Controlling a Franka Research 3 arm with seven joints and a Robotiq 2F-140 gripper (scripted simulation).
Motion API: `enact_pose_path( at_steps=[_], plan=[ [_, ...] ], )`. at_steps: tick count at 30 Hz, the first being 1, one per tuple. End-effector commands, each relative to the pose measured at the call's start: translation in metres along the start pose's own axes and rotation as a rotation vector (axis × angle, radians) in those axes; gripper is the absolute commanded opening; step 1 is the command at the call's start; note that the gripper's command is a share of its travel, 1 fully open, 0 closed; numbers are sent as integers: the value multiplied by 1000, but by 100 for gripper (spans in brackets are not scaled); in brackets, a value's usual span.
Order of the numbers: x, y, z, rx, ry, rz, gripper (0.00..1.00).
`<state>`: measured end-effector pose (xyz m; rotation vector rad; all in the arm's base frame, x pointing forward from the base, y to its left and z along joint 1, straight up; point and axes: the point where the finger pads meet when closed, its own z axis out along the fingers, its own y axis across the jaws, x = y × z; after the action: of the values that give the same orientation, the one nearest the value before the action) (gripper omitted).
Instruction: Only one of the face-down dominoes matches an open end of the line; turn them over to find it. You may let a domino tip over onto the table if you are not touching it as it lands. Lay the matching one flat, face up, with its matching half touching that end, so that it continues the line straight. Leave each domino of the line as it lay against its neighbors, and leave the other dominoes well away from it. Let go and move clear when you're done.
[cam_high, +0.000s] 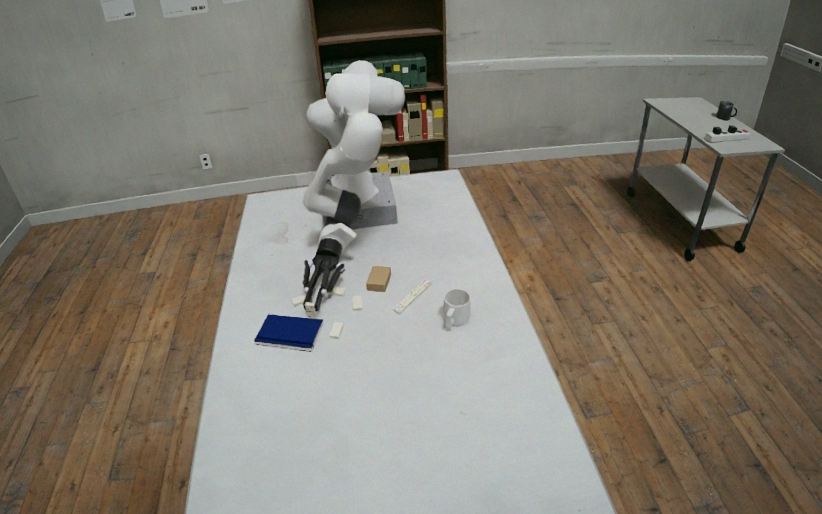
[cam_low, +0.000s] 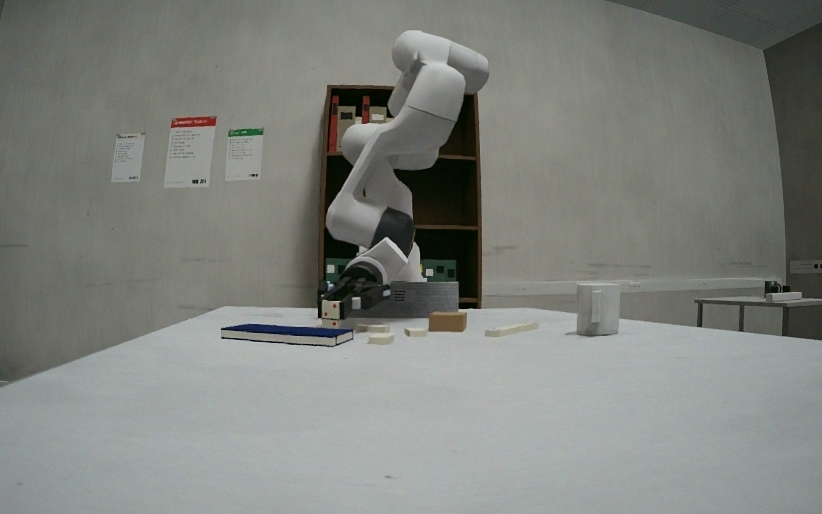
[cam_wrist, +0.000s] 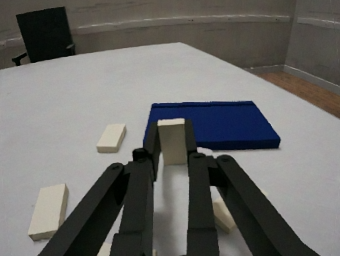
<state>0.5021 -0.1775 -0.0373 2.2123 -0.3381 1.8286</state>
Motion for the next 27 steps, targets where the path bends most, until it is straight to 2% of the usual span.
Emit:
enact_pose_path(
  at_steps=[1, 12, 13, 27],
  plan=[
    [1, -1, 1, 9, 2, 47, 23],
    [1, -1, 1, 9, 2, 47, 23],
    [1, -1, 1, 9, 2, 47, 33],
    [1, -1, 1, 9, 2, 47, 33]
  ],
)
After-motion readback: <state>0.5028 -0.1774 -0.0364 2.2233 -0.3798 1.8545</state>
